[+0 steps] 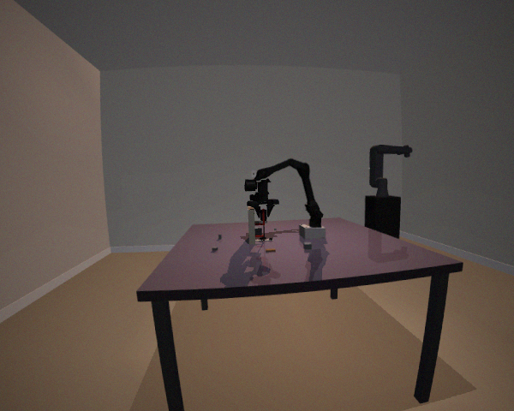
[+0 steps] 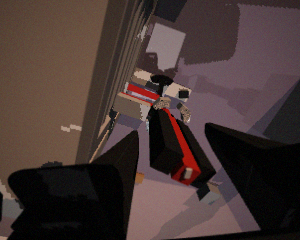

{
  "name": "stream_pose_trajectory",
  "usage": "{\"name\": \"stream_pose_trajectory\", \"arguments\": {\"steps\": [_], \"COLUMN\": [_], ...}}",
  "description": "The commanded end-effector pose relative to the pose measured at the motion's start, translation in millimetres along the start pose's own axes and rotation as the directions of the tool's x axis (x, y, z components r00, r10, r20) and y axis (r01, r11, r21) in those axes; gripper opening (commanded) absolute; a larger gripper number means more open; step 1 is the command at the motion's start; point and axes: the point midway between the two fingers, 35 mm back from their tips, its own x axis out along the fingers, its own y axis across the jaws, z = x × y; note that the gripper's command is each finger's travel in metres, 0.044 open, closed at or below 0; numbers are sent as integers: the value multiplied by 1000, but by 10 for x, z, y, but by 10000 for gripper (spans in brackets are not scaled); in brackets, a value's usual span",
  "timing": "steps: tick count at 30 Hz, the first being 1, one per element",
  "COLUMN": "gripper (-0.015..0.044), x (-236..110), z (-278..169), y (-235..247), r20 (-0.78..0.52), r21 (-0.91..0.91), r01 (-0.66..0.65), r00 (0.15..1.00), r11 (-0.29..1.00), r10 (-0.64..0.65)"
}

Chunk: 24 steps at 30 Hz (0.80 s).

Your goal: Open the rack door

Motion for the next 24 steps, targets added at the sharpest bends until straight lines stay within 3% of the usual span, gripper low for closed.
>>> {"name": "stream_pose_trajectory", "arguments": {"steps": [1,10,16,24], "gripper": [286,286,286,96], "x": [2,2,2,2], "z": [3,3,3,3], "y": [1,1,1,1], "r20": [2,2,2,2], "r21": [183,582,609,609], "r01": [-1,-1,-1,-1], "r00": [1000,1000,1000,1000], "r11": [983,813,793,793], "r10": [0,0,0,0]}}
